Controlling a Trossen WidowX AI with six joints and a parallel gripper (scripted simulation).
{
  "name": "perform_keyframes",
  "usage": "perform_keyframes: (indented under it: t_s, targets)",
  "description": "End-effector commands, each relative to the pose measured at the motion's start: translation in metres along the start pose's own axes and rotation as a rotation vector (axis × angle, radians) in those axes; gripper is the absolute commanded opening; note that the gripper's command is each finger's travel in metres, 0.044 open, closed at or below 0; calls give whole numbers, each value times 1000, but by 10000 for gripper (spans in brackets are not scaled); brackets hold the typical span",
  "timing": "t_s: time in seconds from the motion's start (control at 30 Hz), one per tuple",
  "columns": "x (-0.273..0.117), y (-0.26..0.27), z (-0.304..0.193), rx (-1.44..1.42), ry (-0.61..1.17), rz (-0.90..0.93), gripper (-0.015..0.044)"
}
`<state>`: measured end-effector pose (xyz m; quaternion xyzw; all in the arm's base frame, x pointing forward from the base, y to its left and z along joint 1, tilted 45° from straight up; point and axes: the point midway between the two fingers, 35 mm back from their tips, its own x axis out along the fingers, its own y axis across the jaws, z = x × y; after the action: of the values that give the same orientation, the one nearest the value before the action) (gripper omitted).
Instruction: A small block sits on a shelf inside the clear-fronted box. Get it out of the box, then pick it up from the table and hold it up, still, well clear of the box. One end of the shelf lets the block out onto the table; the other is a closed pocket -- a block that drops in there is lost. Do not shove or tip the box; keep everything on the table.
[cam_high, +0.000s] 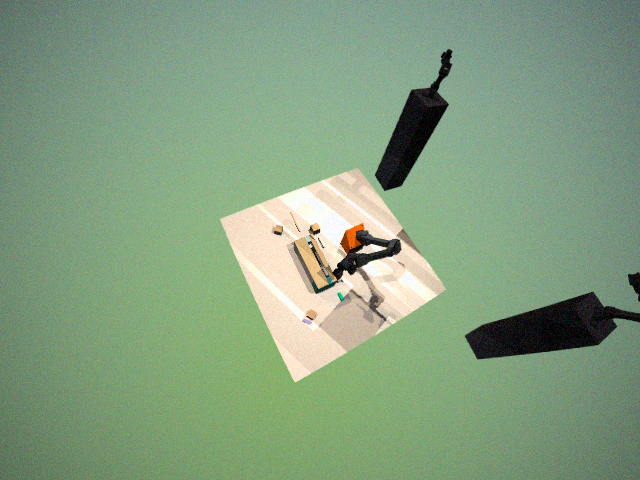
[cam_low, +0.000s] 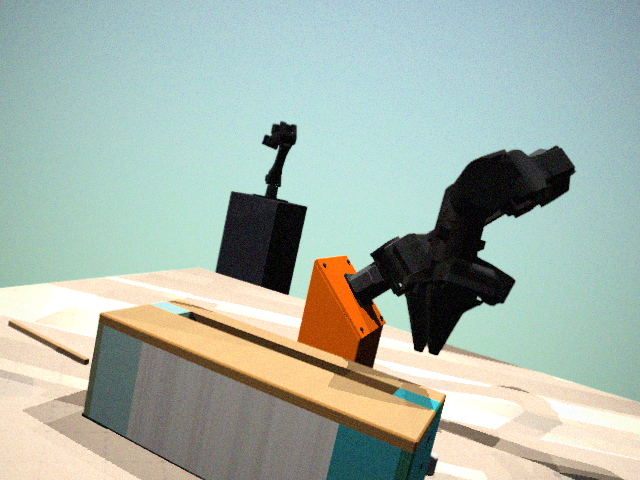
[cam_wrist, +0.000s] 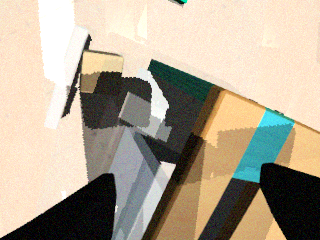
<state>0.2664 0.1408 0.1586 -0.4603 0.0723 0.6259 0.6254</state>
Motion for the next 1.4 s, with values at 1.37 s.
perform_keyframes:
  t_s: [1.37]
  targets:
    - [92, 35, 32, -1135, 117, -55, 285]
